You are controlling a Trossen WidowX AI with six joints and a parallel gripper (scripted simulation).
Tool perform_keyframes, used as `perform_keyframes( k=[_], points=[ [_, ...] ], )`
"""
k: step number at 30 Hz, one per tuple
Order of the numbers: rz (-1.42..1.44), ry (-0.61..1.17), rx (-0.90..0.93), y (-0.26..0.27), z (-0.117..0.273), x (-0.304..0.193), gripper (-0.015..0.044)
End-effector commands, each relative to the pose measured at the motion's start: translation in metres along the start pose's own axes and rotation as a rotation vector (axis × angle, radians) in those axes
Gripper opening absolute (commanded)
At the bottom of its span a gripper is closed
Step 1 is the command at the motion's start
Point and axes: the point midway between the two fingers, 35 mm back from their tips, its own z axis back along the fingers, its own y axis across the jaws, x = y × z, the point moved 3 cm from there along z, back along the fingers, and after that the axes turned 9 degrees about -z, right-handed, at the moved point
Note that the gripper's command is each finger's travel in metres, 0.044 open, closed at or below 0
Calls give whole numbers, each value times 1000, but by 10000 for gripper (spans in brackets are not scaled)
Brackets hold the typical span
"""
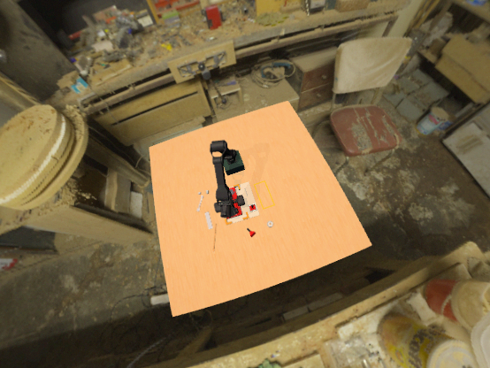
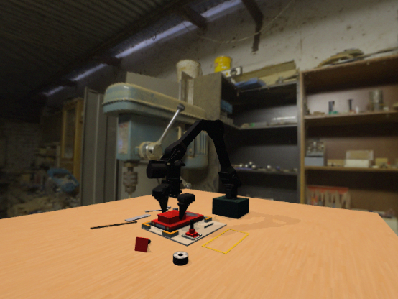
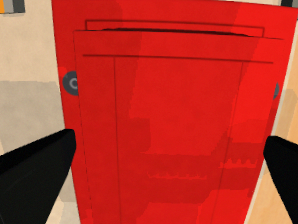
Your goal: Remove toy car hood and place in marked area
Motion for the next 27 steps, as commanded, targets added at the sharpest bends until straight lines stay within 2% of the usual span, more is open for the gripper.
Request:
perform_keyframes(
  k=[1, 3, 12, 22, 27],
  points=[
    [0, 0, 0, 0, 0, 0, 387],
    [0, 0, 0, 0, 0, 0, 335],
    [0, 0, 0, 0, 0, 0, 275],
    [0, 0, 0, 0, 5, 0, 12],
    [0, 0, 0, 0, 8, 0, 0]
  ],
)
